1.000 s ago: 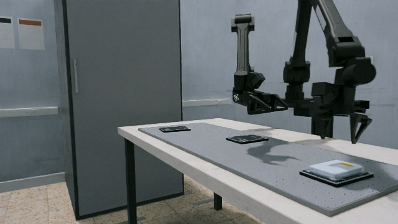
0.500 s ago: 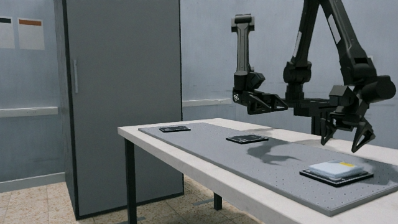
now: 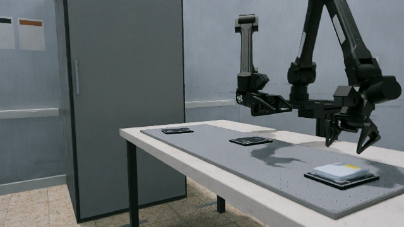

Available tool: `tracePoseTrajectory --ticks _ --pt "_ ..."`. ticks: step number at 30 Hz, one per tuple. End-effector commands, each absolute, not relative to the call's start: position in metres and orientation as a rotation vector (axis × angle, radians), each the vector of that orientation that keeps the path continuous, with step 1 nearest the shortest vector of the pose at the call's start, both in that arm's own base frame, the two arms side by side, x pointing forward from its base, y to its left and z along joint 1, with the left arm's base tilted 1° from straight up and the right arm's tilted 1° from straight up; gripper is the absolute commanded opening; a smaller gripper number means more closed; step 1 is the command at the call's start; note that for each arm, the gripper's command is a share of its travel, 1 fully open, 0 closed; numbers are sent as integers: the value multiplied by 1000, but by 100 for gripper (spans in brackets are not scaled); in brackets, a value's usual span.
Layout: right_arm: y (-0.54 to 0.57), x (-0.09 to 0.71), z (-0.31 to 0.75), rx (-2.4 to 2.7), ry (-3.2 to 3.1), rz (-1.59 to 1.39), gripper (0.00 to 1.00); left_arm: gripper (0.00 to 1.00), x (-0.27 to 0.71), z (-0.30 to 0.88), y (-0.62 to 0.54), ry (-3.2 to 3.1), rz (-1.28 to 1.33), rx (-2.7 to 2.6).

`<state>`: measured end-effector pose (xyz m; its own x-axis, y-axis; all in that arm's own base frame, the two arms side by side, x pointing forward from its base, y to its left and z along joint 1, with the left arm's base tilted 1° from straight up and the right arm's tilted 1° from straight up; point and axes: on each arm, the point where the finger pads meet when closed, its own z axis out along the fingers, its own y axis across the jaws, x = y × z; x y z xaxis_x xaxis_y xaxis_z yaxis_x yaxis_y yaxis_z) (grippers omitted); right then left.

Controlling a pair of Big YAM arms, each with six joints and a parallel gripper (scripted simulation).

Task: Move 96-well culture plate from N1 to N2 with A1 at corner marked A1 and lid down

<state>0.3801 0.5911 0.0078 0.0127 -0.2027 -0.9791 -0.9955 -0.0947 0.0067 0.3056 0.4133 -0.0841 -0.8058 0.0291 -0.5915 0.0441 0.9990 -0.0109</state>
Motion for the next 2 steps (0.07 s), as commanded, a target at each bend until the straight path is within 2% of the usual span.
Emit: tracePoseTrajectory --ticks 1,2 --pt "606 393 43 -1405 1233 1161 100 100 313 -74 424 2491 12 84" --pt "606 393 43 -1405 1233 1161 100 100 313 -74 424 2491 12 84"
